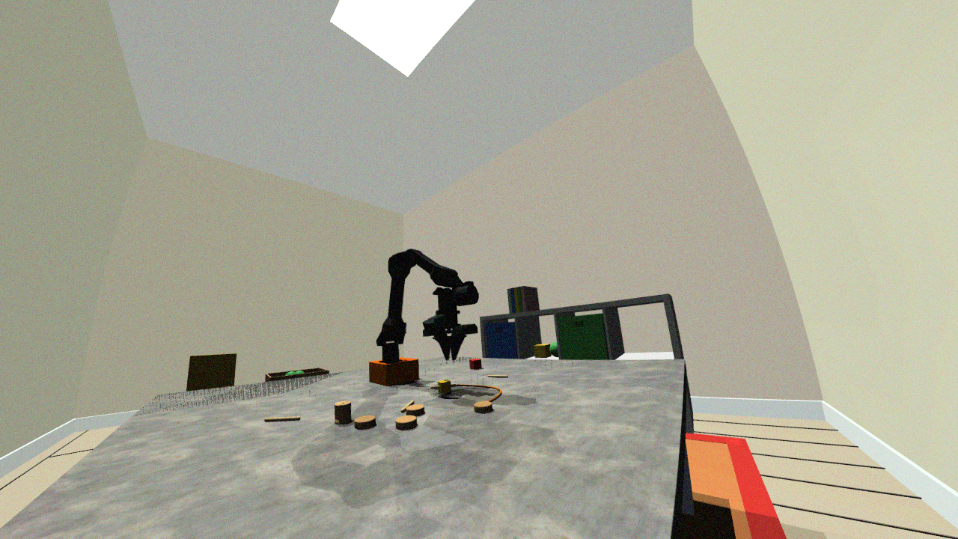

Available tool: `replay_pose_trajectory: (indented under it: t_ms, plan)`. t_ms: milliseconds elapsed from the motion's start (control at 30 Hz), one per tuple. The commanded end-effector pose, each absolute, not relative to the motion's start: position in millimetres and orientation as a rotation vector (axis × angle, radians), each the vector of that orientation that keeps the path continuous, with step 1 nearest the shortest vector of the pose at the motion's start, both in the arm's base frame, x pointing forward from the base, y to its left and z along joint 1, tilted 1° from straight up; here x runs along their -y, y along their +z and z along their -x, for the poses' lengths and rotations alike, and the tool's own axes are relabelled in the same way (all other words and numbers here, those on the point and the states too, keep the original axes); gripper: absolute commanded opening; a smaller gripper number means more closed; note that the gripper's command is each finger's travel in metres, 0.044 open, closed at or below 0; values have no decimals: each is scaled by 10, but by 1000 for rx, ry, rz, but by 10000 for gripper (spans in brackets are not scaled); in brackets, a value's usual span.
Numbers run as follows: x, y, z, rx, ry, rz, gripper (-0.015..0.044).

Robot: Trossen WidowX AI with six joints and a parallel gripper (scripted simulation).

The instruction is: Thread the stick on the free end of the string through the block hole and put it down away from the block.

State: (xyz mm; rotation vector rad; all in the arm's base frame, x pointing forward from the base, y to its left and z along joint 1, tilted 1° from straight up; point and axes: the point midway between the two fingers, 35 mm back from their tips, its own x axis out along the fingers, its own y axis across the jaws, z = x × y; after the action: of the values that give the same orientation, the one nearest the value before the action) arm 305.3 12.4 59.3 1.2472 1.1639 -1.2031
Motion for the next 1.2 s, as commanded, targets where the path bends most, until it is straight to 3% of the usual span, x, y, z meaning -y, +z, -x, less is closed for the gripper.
replay_pose_trajectory:
  t_ms: [0, 467, 1167]
  plan:
    - [-28, 599, -3014, -1352, -846, -874, 125]
    - [157, 599, -2926, -1531, -75, -61, 125]
    - [325, 597, -2830, -1404, 750, 797, 125]
